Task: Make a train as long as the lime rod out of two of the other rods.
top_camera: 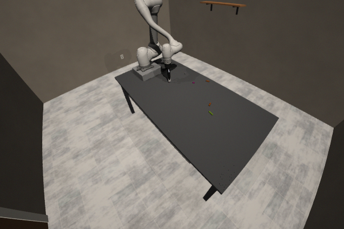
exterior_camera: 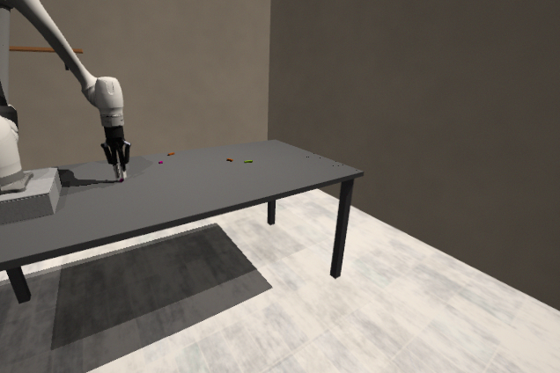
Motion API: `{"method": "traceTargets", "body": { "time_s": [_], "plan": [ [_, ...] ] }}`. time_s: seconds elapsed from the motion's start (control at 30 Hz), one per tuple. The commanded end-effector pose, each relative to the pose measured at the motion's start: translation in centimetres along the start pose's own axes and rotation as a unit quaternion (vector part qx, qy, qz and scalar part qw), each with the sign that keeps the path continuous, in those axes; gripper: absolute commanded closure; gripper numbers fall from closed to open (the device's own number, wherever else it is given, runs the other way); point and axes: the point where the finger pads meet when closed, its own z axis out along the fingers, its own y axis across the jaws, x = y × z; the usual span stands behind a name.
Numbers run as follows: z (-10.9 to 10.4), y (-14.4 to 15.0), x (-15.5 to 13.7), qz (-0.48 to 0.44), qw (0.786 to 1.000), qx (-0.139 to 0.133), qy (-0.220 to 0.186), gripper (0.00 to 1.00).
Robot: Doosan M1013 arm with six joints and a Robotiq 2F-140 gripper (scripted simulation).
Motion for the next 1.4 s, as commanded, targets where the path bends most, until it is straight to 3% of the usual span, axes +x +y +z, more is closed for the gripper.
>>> {"method": "traceTargets", "body": {
  "time_s": [0.0,0.63,1.37],
  "plan": [
    [0.1,0.0,0.0,0.000,1.000,0.000,0.000,0.77],
    [1.5,0.0,0.0,0.000,1.000,0.000,0.000,0.77],
    [1.6,0.0,0.0,0.000,1.000,0.000,0.000,0.77]
  ]
}}
